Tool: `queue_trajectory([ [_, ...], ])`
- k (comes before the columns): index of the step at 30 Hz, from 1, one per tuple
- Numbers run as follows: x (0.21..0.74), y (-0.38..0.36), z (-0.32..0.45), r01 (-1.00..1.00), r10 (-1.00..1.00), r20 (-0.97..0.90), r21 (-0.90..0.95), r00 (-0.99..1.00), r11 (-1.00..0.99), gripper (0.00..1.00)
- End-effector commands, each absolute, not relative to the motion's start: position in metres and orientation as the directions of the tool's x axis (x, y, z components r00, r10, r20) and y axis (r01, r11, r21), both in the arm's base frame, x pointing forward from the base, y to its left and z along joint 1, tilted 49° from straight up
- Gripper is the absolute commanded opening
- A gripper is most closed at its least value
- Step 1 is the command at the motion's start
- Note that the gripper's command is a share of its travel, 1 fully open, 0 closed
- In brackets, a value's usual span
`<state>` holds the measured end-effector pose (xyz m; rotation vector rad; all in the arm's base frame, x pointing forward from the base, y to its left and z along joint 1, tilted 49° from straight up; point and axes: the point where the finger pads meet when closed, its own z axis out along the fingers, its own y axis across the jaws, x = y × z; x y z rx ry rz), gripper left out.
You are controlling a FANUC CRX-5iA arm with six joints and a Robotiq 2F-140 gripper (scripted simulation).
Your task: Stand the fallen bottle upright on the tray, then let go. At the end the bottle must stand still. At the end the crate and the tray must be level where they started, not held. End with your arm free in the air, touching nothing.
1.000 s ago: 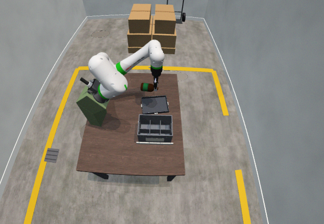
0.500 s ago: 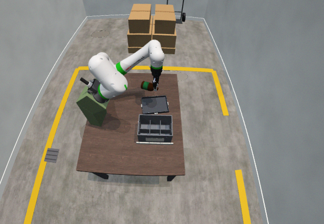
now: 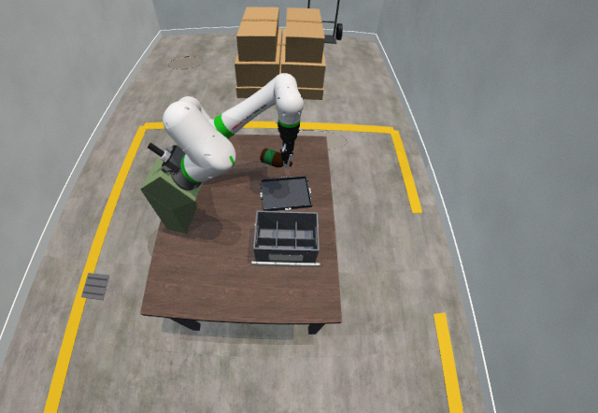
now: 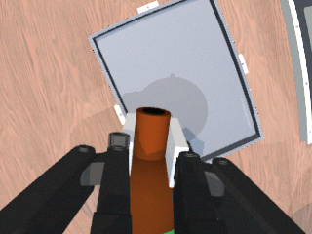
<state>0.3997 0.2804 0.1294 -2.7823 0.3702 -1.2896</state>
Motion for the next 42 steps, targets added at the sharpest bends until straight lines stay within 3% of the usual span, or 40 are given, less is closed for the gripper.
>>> queue_trajectory([
  [1, 0.3996, 0.2805, 0.1296, -0.194, -0.238, 0.745, -0.148, 0.623, -0.97, 0.0],
  [42, 0.3996, 0.2805, 0.1296, -0.236, -0.304, 0.734, -0.198, 0.608, -0.951, 0.0],
])
